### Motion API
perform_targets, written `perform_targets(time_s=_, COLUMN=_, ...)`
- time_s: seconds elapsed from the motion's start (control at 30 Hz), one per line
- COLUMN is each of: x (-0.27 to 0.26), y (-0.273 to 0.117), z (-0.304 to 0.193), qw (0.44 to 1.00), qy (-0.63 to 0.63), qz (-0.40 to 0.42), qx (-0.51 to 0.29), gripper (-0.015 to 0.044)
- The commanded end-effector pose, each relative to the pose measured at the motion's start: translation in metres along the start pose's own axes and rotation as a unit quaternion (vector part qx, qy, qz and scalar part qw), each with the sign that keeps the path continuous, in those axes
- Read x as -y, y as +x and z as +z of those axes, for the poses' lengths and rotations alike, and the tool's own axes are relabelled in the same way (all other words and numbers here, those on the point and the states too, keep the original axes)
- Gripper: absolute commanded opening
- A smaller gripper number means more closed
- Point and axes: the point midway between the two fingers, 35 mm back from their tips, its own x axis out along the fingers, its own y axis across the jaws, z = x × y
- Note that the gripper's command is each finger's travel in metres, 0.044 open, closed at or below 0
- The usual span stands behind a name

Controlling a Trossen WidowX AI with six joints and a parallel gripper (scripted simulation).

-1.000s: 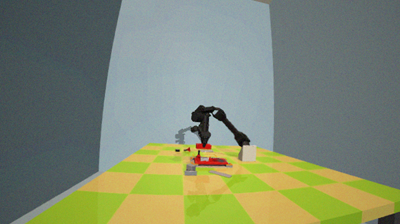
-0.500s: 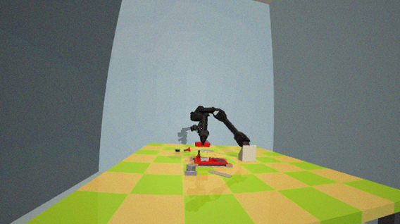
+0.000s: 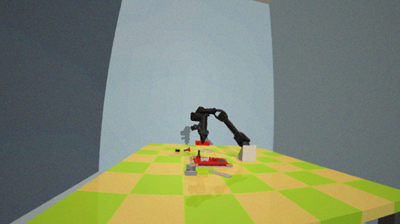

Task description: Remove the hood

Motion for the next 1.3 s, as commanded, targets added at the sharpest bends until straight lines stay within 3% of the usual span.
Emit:
perform_targets(time_s=0.0, x=0.016, y=0.001, z=-0.005, qw=1.0, qy=-0.005, qz=-0.004, qx=-0.002, gripper=0.0)
perform_targets(time_s=0.9, x=0.095, y=0.002, z=-0.033, qw=1.0, qy=-0.003, qz=-0.011, qx=-0.003, gripper=0.0)
perform_targets(time_s=1.27, x=0.098, y=0.004, z=-0.035, qw=1.0, qy=-0.003, qz=-0.011, qx=-0.003, gripper=0.0)
